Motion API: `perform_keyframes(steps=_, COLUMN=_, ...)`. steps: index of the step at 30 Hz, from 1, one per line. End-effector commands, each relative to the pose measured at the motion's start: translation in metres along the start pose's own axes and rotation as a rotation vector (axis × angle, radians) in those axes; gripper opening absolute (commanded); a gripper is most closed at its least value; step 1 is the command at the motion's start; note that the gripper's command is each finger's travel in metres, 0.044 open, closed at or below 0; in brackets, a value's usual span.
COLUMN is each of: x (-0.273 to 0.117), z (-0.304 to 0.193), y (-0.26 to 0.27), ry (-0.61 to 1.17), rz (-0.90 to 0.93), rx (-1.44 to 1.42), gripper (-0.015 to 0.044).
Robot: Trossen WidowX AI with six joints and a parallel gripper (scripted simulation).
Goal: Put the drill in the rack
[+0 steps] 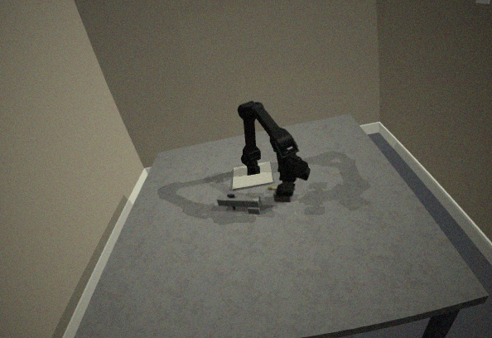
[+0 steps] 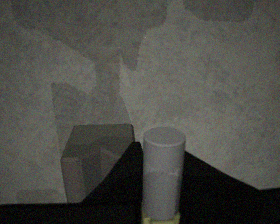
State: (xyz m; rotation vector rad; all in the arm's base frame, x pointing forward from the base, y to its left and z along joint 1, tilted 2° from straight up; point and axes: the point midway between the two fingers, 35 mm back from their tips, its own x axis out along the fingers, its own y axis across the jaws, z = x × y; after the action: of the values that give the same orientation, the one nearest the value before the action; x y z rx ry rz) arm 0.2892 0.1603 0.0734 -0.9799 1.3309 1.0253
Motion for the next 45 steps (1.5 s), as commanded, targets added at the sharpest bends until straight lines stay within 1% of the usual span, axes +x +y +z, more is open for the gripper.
perform_keyframes(steps=1, x=-0.003, z=0.002, y=0.008, ry=-0.01, rz=-0.005, rx=0.003, gripper=0.0)
perform_keyframes(steps=15, x=-0.011, z=0.008, y=0.028, ry=-0.011, rz=-0.003, rx=0.003, gripper=0.0)
perform_keyframes(steps=28, x=0.014, z=0.007, y=0.026, ry=-0.011, rz=-0.003, rx=0.003, gripper=0.0)
perform_keyframes(steps=45, x=0.03, z=0.007, y=0.025, ry=-0.011, rz=-0.003, rx=0.003, gripper=0.0)
